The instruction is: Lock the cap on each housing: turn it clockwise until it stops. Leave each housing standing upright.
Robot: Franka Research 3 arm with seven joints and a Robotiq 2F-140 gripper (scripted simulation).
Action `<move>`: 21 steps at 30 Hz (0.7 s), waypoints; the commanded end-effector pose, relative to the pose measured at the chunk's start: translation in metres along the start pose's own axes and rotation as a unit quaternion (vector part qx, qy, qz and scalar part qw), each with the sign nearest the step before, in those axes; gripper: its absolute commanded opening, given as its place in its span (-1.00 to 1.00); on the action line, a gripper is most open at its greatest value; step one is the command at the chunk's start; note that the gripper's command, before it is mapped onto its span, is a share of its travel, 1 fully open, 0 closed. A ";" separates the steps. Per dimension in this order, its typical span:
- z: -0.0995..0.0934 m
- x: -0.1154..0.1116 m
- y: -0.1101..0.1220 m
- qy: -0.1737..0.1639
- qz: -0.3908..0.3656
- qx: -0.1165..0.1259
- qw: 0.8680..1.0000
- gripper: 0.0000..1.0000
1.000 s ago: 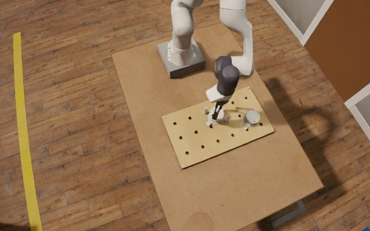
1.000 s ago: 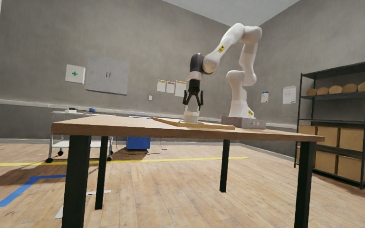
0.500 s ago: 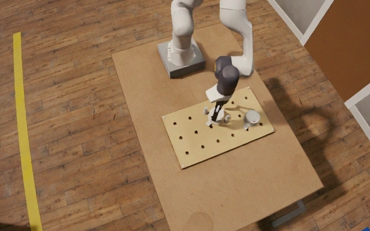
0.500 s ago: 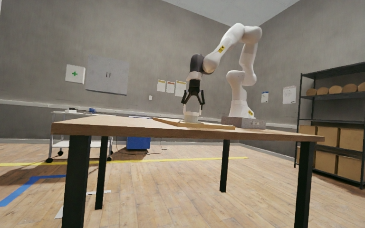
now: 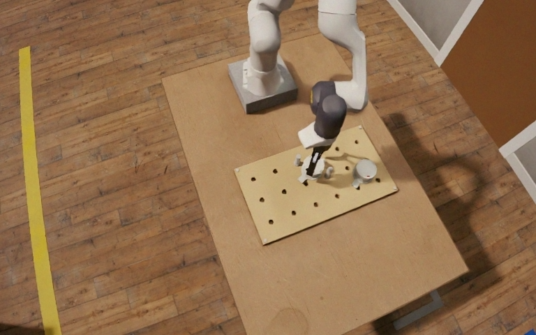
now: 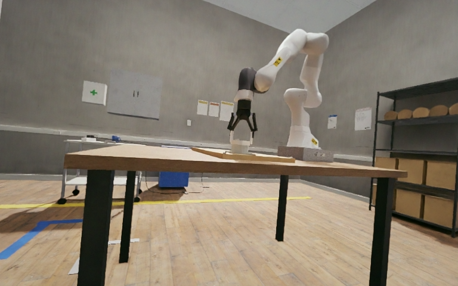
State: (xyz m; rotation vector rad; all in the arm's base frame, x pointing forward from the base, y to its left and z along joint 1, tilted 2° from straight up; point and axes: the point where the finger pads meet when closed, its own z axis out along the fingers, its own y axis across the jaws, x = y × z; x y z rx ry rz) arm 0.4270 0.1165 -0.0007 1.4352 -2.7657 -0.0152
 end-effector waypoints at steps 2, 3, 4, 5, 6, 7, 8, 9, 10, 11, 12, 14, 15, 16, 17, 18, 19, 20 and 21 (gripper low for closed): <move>0.000 0.000 0.002 -0.001 0.002 -0.002 1.000 0.55; 0.000 0.000 0.002 -0.001 0.002 -0.002 1.000 0.55; 0.000 0.000 0.002 -0.001 0.002 -0.002 1.000 0.55; 0.000 0.000 0.002 -0.001 0.002 -0.002 1.000 0.55; 0.000 0.000 0.002 -0.001 0.002 -0.002 1.000 0.55; 0.000 0.000 0.002 -0.001 0.002 -0.002 1.000 0.55; 0.000 0.000 0.002 -0.001 0.002 -0.002 1.000 0.55; 0.000 0.000 0.002 -0.001 0.002 -0.002 1.000 0.55; 0.000 0.000 0.002 -0.001 0.002 -0.002 1.000 0.55; 0.000 0.000 0.002 -0.001 0.002 -0.002 1.000 0.55; 0.000 0.000 0.002 -0.001 0.002 -0.002 1.000 0.55; 0.000 0.000 0.002 -0.001 0.002 -0.002 1.000 0.55; -0.001 0.000 0.002 -0.001 0.002 -0.002 1.000 0.55; -0.001 0.000 0.002 -0.001 0.002 -0.002 1.000 0.55; -0.001 0.000 0.002 -0.001 0.002 -0.002 1.000 0.55; -0.001 0.000 0.002 -0.001 0.002 -0.002 1.000 0.55; -0.001 0.000 0.002 -0.001 0.002 -0.002 1.000 0.55; -0.002 0.000 0.002 -0.001 0.002 -0.002 1.000 0.55; -0.003 0.000 0.002 -0.001 0.002 -0.002 1.000 0.55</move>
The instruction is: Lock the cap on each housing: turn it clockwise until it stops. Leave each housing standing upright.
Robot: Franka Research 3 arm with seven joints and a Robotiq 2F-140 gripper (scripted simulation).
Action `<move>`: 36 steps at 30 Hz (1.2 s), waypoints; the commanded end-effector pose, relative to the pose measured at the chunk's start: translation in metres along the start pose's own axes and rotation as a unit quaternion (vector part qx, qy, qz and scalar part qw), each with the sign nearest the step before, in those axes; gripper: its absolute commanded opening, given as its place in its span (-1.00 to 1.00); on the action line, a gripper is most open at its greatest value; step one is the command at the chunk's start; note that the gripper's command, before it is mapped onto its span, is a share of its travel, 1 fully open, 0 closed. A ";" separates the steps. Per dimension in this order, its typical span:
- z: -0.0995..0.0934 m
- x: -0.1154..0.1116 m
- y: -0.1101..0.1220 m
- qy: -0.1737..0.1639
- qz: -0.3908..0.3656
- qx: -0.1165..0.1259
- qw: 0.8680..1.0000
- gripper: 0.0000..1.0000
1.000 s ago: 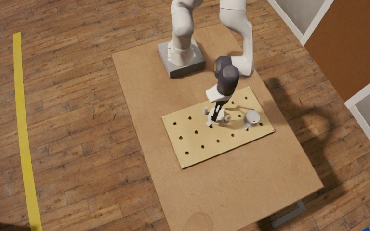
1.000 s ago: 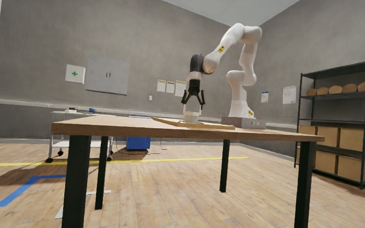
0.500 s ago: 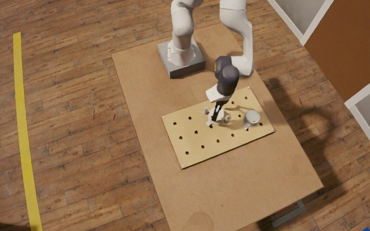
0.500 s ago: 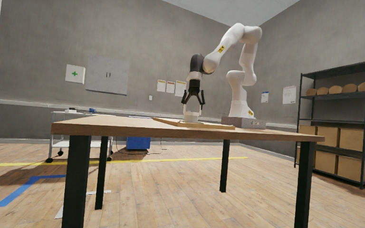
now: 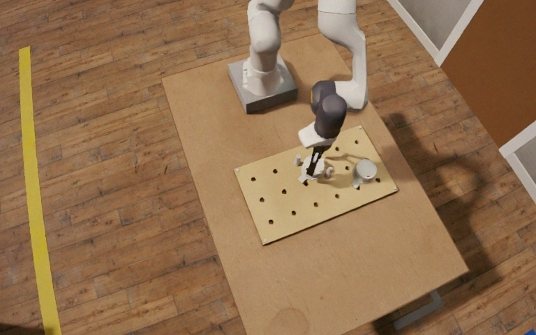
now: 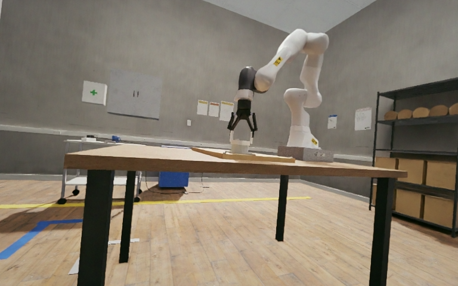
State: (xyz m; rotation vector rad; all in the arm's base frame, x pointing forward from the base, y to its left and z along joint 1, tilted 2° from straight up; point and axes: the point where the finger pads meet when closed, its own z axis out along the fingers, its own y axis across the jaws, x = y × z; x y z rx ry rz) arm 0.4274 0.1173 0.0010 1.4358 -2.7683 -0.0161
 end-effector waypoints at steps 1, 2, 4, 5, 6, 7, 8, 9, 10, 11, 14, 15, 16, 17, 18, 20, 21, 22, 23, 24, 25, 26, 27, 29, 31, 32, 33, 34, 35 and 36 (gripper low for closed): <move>-0.002 0.001 0.002 0.001 0.002 -0.002 1.000 0.55; -0.003 0.001 0.002 0.001 0.002 -0.002 1.000 0.55; -0.005 0.001 0.002 0.001 0.002 -0.002 1.000 0.55; -0.006 0.001 0.002 0.001 0.002 -0.002 1.000 0.55; -0.007 0.001 0.002 0.001 0.002 -0.002 1.000 0.55; -0.009 0.001 0.002 0.001 0.002 -0.002 1.000 0.55; -0.010 0.001 0.002 0.001 0.002 -0.002 1.000 0.55; -0.012 0.001 0.002 0.001 0.002 -0.002 1.000 0.55; -0.013 0.001 0.002 0.001 0.002 -0.002 1.000 0.55; -0.015 0.001 0.002 0.001 0.002 -0.002 1.000 0.55; -0.017 0.001 0.002 0.001 0.002 -0.002 1.000 0.55; -0.019 0.001 0.002 0.001 0.002 -0.002 1.000 0.55; -0.021 0.001 0.002 0.001 0.002 -0.002 1.000 0.55; -0.023 0.001 0.002 0.001 0.002 -0.002 1.000 0.55; -0.025 0.001 0.002 0.001 0.002 -0.002 1.000 0.55; -0.029 0.001 0.002 0.001 0.002 -0.002 1.000 0.55; -0.031 0.001 0.002 0.001 0.002 -0.002 1.000 0.55; -0.033 0.001 0.002 0.001 0.002 -0.002 1.000 0.55; -0.035 0.001 0.002 0.001 0.002 -0.002 1.000 0.55; -0.037 0.001 0.002 0.001 0.002 -0.002 1.000 0.55; -0.040 0.001 0.002 0.001 0.002 -0.002 1.000 0.55; -0.042 0.001 0.002 0.001 0.002 -0.002 1.000 0.55; -0.044 0.001 0.002 0.001 0.002 -0.002 1.000 0.55; -0.046 0.001 0.002 0.001 0.002 -0.002 1.000 0.55; -0.048 0.001 0.002 0.001 0.002 -0.002 1.000 0.55; -0.050 0.001 0.002 0.001 0.002 -0.002 1.000 0.55; -0.051 0.001 0.002 0.001 0.002 -0.002 1.000 0.55; -0.053 0.001 0.002 0.001 0.002 -0.002 1.000 0.55; -0.055 0.001 0.002 0.001 0.002 -0.002 1.000 0.55; -0.056 0.001 0.002 0.001 0.002 -0.002 1.000 0.55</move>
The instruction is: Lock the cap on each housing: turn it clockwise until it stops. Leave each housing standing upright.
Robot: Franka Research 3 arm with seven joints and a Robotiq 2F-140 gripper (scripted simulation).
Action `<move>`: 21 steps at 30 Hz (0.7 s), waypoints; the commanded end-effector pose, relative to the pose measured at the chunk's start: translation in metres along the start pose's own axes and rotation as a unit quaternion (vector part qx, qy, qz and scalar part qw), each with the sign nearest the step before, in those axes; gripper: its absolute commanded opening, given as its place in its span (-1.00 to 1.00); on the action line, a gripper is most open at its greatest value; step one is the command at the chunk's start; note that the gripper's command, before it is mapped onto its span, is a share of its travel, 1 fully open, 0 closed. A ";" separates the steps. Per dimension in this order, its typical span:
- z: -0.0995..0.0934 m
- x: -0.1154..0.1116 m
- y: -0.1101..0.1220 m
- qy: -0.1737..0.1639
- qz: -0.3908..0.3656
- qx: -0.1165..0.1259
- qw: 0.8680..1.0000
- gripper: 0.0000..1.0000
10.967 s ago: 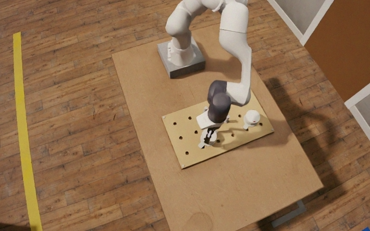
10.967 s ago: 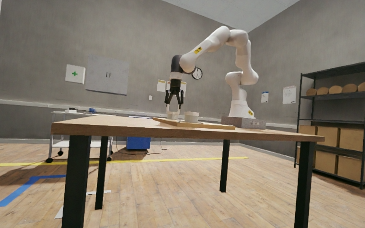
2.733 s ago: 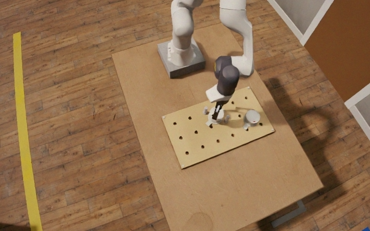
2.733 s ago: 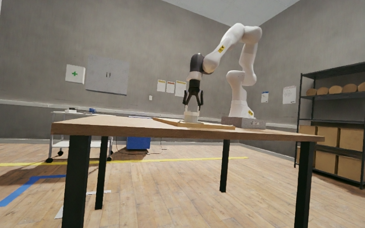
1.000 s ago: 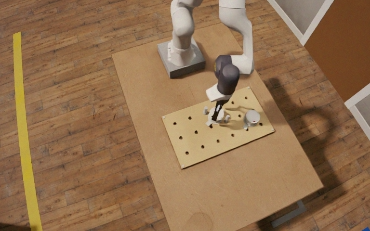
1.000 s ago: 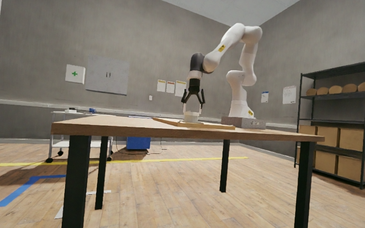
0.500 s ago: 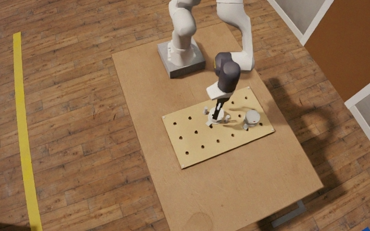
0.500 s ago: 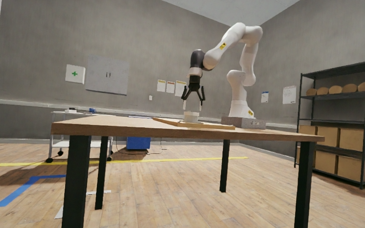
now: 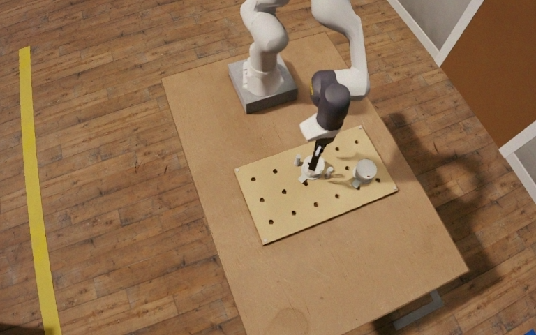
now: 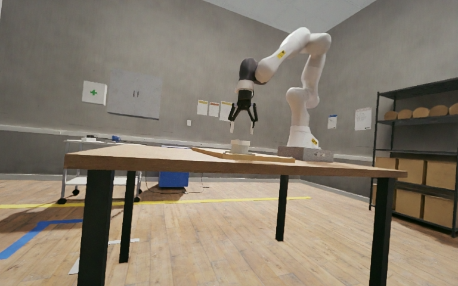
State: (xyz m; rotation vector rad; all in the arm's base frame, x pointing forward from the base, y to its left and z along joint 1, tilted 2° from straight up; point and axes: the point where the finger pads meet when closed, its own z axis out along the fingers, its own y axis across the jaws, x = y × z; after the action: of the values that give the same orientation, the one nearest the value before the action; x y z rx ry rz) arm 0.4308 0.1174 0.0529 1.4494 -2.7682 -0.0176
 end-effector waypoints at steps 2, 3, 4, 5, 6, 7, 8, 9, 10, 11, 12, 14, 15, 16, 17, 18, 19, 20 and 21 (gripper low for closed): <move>-0.007 0.002 0.003 0.004 0.006 -0.003 1.000 0.55; -0.008 0.002 0.003 0.004 0.006 -0.003 1.000 0.55; -0.010 0.002 0.003 0.004 0.006 -0.003 1.000 0.55; -0.011 0.002 0.003 0.004 0.006 -0.003 1.000 0.55; -0.012 0.002 0.003 0.004 0.006 -0.003 1.000 0.55; -0.012 0.002 0.003 0.004 0.006 -0.003 1.000 0.55; -0.013 0.002 0.003 0.004 0.006 -0.003 1.000 0.55; -0.014 0.002 0.003 0.004 0.006 -0.003 1.000 0.55; -0.014 0.002 0.003 0.004 0.006 -0.003 1.000 0.55; -0.014 0.002 0.003 0.004 0.006 -0.003 1.000 0.55; -0.014 0.002 0.003 0.004 0.006 -0.003 1.000 0.55; -0.015 0.002 0.003 0.004 0.006 -0.003 1.000 0.55; -0.015 0.002 0.003 0.004 0.006 -0.003 1.000 0.55; -0.015 0.002 0.003 0.004 0.006 -0.003 1.000 0.55; -0.015 0.002 0.003 0.004 0.006 -0.003 1.000 0.55; -0.015 0.002 0.003 0.004 0.006 -0.003 1.000 0.55; -0.015 0.002 0.003 0.004 0.006 -0.003 1.000 0.55; -0.015 0.002 0.003 0.004 0.003 -0.003 1.000 0.55; -0.015 0.002 0.003 0.004 -0.013 -0.003 1.000 0.55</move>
State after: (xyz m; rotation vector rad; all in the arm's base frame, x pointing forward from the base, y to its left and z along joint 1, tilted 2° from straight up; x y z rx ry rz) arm 0.4278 0.1172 0.0673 1.4379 -2.7659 -0.0204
